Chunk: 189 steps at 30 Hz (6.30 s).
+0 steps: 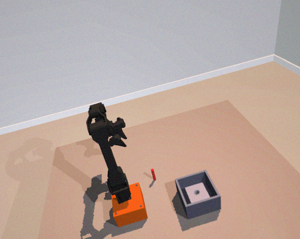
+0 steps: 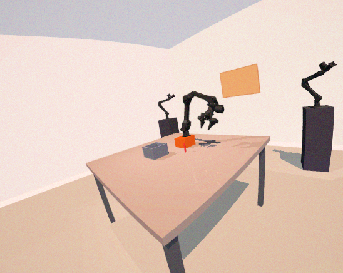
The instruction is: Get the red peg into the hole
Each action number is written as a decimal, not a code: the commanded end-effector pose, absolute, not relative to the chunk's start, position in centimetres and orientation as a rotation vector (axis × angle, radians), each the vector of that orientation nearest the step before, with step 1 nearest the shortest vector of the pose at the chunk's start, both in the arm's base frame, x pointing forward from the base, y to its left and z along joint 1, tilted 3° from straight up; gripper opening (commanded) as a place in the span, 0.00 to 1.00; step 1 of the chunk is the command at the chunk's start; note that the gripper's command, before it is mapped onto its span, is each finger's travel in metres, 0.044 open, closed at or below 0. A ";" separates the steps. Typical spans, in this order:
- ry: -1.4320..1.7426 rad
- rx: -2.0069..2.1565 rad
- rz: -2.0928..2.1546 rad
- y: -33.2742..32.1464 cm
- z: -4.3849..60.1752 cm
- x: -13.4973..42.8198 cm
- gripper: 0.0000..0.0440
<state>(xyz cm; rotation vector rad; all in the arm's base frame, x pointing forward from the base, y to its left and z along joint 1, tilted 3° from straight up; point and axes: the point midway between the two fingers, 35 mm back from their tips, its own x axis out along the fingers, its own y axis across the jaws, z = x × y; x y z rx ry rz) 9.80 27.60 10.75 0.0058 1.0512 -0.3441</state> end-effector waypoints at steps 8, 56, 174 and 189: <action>1.204 0.047 -0.340 24.4 13.6 14.0 0.76; 1.449 0.428 -0.954 8.5 2.6 18.6 0.72; 1.206 0.644 -0.924 -12.8 5.8 33.1 0.20; 1.221 0.575 -0.899 -15.4 4.8 35.8 0.84</action>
